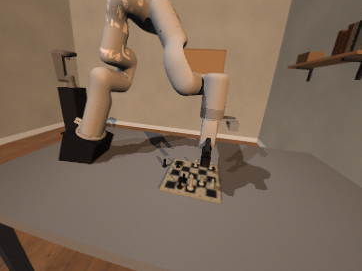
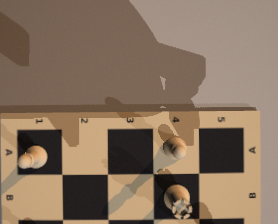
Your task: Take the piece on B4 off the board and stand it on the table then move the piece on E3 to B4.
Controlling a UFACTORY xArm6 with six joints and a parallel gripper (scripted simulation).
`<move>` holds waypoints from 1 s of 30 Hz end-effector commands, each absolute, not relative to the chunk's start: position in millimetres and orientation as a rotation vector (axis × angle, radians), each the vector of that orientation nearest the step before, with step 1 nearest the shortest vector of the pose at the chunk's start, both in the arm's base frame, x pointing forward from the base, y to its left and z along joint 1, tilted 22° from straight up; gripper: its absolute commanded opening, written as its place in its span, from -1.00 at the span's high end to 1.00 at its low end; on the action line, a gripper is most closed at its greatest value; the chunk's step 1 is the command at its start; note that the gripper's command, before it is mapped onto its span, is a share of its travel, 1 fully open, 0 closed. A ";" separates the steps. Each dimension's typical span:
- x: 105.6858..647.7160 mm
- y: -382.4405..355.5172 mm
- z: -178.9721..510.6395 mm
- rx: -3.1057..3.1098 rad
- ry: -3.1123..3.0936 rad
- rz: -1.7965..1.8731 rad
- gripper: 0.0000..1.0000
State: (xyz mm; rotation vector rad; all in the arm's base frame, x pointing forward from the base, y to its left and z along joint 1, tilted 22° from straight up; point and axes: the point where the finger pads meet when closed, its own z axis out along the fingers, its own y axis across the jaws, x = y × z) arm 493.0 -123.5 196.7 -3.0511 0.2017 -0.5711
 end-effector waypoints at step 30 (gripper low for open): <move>476.9 -124.1 242.6 -3.051 0.202 -0.579 -1.00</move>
